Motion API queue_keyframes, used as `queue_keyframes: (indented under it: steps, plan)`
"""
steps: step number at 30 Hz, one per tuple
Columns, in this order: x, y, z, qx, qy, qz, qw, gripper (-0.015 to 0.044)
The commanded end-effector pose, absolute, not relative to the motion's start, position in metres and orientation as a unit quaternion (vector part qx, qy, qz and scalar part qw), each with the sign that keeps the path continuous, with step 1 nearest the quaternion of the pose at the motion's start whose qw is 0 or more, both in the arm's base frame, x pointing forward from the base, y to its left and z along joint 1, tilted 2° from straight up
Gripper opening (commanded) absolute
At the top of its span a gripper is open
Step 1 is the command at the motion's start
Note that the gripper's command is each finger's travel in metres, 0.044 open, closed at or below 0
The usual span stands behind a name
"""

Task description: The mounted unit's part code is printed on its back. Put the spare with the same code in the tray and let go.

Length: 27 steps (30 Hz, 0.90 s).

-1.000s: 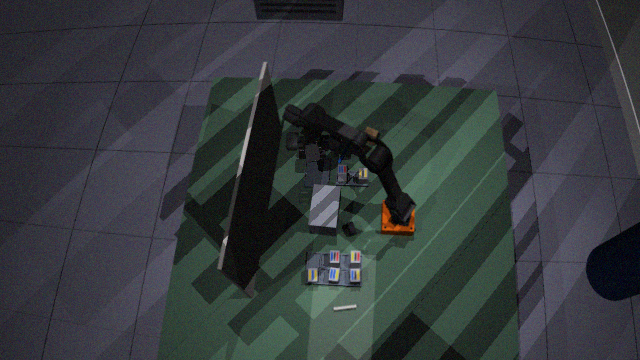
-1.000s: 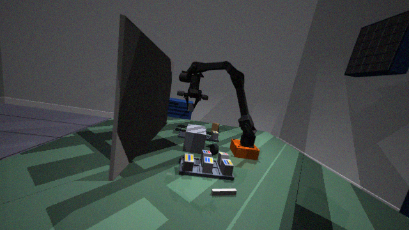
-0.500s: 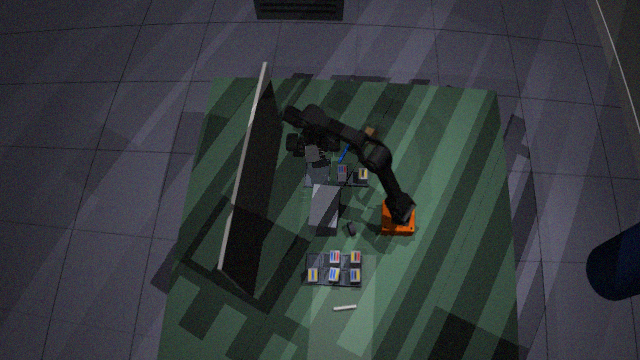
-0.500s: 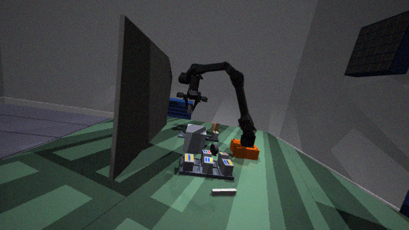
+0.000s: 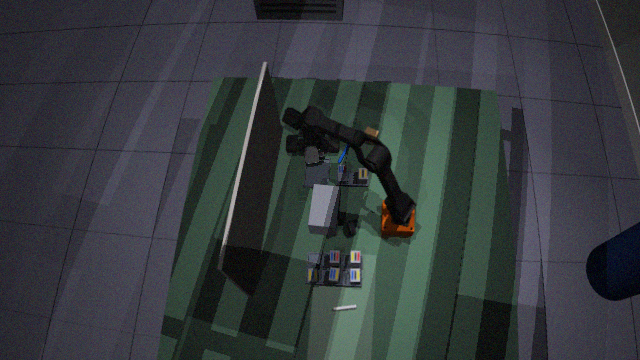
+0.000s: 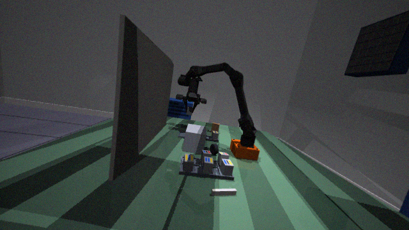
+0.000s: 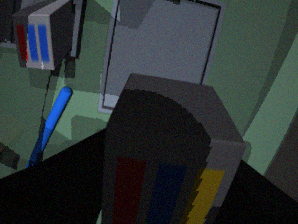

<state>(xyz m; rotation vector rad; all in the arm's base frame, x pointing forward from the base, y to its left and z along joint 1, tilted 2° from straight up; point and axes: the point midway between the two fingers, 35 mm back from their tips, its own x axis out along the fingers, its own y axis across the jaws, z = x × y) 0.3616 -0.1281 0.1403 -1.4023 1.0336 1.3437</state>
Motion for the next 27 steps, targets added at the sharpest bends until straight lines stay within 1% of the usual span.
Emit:
queue_keyframes:
  steps: [1,27]
  plan:
    - [0.362,-0.128,0.134,-0.566,0.418,0.549,0.452,0.0]
    - [0.366,-0.128,0.112,-0.566,0.417,0.548,0.452,0.0]
